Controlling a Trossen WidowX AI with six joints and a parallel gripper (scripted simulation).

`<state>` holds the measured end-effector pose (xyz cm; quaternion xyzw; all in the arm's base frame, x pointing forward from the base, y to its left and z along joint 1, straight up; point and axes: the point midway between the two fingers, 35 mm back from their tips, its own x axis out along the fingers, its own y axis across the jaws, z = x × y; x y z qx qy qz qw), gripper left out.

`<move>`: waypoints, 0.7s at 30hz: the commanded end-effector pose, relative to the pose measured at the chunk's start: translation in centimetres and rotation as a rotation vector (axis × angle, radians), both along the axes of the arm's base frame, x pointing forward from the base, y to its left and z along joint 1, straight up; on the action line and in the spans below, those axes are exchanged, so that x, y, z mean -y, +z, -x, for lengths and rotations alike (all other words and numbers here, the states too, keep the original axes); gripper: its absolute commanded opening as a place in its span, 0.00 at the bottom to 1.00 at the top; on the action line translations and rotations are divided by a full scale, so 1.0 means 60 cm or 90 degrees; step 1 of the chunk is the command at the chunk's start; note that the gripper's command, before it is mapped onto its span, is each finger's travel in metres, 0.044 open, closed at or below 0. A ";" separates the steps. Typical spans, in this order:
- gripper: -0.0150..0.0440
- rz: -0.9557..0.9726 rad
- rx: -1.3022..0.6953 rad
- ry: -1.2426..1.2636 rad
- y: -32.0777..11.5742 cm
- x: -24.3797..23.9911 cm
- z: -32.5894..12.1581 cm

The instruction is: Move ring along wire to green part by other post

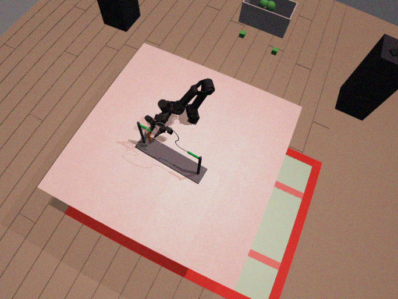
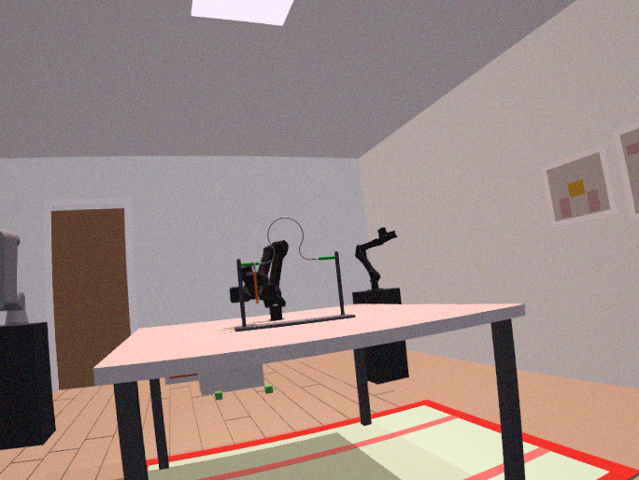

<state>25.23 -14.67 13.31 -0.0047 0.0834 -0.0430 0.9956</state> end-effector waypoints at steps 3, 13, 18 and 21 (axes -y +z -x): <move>0.53 -0.001 0.001 -0.002 -0.001 0.003 -0.013; 0.53 0.000 0.002 -0.002 -0.005 0.005 -0.038; 0.53 -0.001 0.003 -0.002 -0.007 0.005 -0.051; 0.53 -0.001 0.003 -0.002 -0.009 0.005 -0.059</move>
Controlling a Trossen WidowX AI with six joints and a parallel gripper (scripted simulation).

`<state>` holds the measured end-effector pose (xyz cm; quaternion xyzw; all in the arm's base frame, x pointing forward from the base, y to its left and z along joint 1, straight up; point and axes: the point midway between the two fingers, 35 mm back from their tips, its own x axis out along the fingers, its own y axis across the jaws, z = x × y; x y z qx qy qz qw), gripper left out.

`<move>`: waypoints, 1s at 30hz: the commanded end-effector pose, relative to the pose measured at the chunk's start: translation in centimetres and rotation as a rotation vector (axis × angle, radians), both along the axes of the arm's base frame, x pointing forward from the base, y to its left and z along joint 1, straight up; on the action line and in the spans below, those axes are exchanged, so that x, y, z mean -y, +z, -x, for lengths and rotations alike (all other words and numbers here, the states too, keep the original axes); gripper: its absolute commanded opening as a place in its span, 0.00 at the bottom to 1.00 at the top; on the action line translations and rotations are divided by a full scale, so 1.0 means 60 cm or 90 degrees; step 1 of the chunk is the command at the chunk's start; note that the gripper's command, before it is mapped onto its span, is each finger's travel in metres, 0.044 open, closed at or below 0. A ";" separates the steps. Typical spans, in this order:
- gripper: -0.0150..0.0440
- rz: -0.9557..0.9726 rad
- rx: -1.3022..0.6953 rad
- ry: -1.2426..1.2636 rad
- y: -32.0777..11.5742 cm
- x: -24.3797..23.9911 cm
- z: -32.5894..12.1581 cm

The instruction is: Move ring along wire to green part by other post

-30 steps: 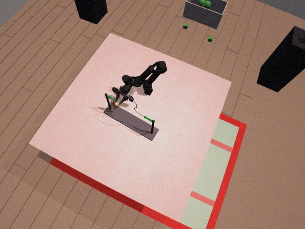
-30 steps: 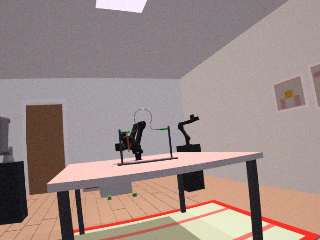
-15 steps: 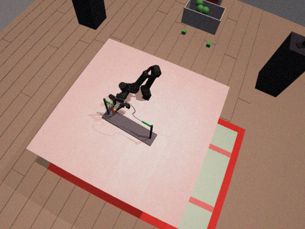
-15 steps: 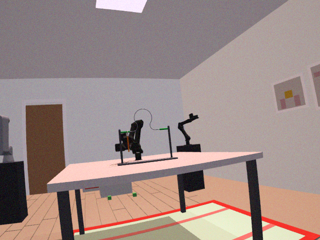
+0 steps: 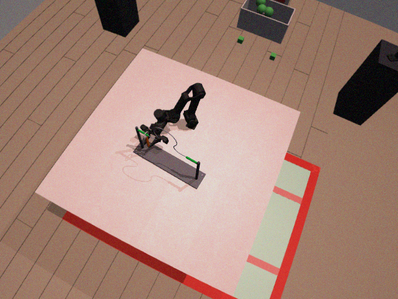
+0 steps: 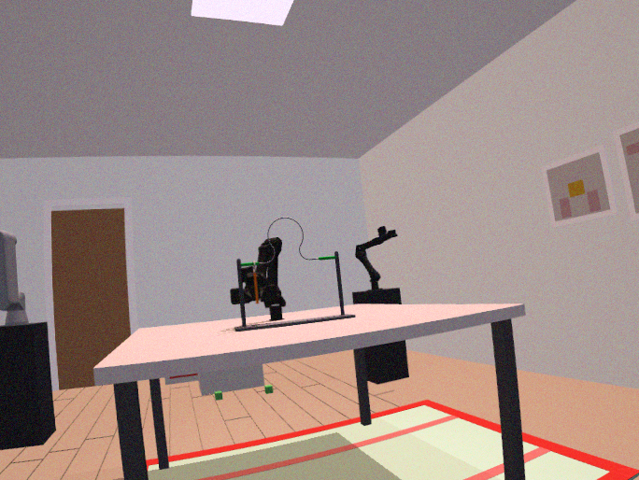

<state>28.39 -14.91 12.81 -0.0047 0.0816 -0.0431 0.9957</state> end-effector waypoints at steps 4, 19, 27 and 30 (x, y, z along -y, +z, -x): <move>0.53 -0.001 0.002 -0.002 -0.003 0.000 -0.017; 0.53 -0.002 0.004 -0.002 -0.008 -0.001 -0.034; 0.53 -0.002 0.004 -0.002 -0.008 -0.001 -0.034; 0.39 -0.001 0.003 0.000 -0.009 -0.002 -0.034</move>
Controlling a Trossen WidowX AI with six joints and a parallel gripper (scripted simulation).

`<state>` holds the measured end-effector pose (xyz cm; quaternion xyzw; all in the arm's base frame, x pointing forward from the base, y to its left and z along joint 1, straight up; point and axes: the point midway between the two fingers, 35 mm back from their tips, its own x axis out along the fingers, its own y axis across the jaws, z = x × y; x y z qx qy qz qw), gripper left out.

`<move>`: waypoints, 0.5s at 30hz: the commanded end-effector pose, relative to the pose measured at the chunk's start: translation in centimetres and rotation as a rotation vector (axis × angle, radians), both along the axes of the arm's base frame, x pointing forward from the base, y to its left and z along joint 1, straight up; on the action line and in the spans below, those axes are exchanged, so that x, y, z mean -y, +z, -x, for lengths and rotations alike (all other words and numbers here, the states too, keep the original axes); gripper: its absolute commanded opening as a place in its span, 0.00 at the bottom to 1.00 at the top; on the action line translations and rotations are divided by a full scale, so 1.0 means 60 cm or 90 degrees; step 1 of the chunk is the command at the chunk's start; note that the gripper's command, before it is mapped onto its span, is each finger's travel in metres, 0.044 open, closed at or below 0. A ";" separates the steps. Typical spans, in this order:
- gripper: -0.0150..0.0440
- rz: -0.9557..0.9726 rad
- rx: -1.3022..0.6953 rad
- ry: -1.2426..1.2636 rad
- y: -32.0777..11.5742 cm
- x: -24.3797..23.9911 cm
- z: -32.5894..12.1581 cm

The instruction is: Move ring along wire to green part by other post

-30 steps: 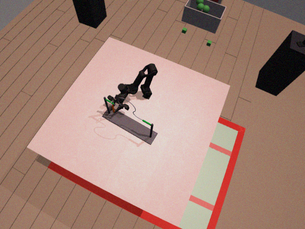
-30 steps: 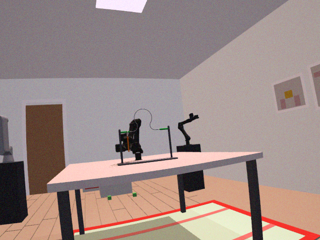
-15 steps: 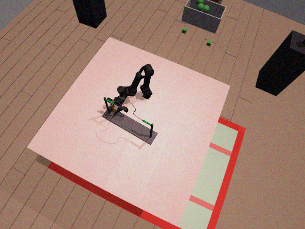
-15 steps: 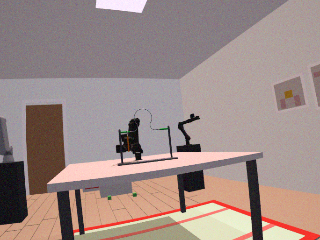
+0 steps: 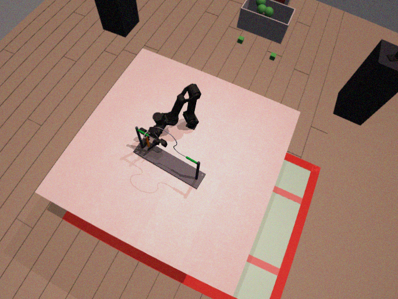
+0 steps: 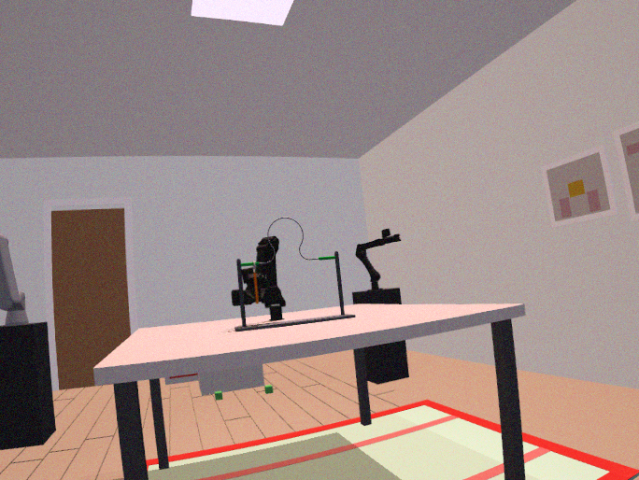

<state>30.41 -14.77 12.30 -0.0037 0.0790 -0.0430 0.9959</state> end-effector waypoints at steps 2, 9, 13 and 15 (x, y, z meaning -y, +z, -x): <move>0.30 0.000 0.000 0.000 0.000 0.000 0.000; 0.00 0.000 0.000 0.000 0.000 0.000 0.000; 0.00 0.000 0.000 0.000 0.000 0.000 0.000; 0.00 0.000 0.000 0.000 0.000 0.000 0.000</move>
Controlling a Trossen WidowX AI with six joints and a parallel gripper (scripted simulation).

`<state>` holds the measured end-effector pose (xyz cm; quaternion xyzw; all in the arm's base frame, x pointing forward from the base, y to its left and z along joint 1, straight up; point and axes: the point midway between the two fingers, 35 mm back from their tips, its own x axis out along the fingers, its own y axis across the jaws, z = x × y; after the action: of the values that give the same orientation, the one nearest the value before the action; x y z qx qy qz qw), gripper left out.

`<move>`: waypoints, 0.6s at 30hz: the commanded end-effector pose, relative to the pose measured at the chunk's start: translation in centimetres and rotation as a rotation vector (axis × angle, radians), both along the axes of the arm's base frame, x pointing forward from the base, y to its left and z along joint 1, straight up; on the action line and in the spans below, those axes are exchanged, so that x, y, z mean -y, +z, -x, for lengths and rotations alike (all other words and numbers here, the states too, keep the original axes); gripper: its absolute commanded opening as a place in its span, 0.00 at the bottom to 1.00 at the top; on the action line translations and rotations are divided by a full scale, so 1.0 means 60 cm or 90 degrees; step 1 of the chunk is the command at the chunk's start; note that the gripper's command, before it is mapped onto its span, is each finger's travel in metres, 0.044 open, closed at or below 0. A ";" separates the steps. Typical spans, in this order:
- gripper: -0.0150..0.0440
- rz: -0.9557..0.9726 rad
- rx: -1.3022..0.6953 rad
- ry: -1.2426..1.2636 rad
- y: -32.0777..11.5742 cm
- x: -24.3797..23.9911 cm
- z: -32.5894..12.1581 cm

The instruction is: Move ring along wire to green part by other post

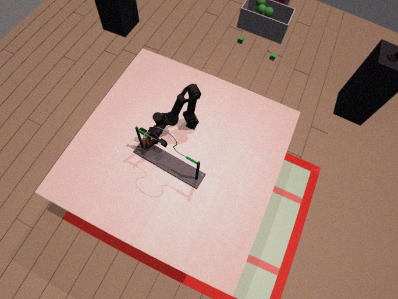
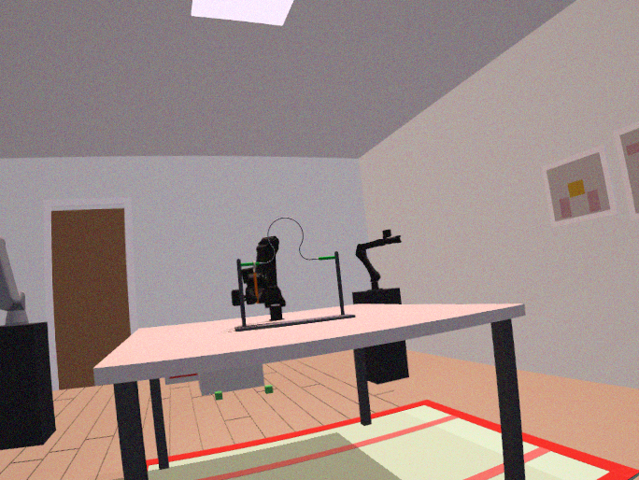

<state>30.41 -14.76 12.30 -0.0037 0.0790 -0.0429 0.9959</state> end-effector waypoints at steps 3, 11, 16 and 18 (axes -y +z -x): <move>0.00 0.000 0.000 0.000 0.000 0.000 0.000; 0.00 0.000 0.001 -0.003 0.016 -0.001 -0.001; 0.00 0.000 0.001 -0.004 0.020 -0.002 0.000; 0.00 0.000 0.001 -0.004 0.020 -0.002 0.000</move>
<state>30.44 -14.60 13.46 -0.0051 0.0778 -0.0445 0.9960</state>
